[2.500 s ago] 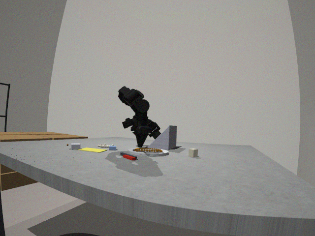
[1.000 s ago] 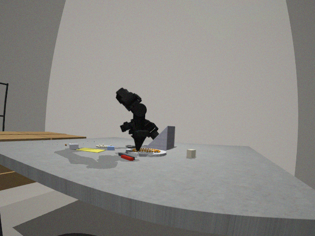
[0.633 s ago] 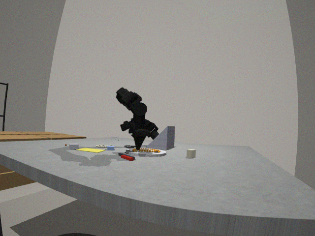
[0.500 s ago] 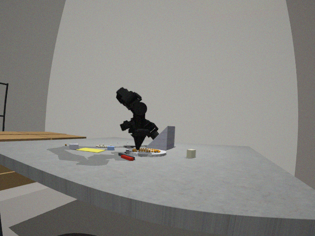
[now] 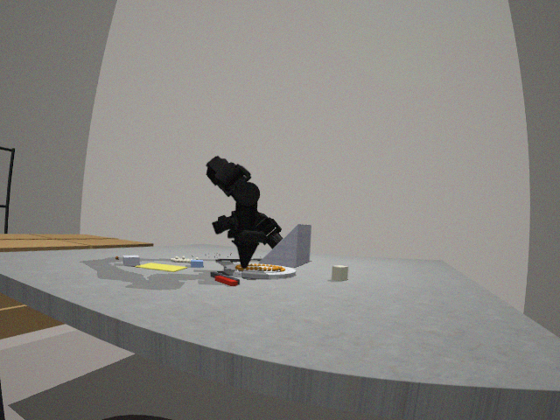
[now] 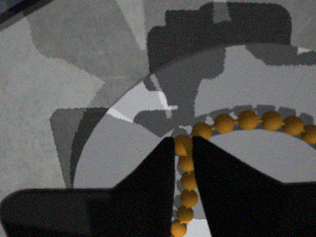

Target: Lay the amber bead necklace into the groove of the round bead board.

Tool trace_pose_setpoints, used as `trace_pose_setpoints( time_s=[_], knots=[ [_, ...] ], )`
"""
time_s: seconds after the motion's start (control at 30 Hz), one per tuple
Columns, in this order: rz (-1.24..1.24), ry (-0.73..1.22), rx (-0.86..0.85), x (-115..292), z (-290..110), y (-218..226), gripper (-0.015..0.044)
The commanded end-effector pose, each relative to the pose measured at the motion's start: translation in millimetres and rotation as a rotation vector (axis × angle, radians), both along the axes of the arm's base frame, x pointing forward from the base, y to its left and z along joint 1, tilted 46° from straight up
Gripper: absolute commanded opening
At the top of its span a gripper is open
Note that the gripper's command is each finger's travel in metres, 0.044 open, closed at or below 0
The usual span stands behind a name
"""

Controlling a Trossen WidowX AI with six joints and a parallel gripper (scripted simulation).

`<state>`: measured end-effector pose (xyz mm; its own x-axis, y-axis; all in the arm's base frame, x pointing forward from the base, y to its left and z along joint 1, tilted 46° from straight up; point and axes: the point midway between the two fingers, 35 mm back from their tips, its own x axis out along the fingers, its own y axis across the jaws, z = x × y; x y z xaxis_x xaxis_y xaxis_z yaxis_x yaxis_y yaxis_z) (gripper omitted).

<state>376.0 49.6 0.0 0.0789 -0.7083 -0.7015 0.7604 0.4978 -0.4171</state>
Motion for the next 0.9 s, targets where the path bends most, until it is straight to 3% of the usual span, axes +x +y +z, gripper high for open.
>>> trace_pose_setpoints(
  time_s=[0.0, 0.03, 0.6, 0.87],
  knots=[
    [0.0, 0.003, -0.006, 0.4, -2.5, -4.6, 0.0],
    [0.0, 0.003, -0.006, 0.4, -2.5, -4.6, 0.0],
    [0.001, 0.003, -0.002, -0.1, 0.1, -0.4, 0.044],
    [0.0, 0.003, -0.006, -0.4, 2.7, 2.2, 0.044]
  ],
)
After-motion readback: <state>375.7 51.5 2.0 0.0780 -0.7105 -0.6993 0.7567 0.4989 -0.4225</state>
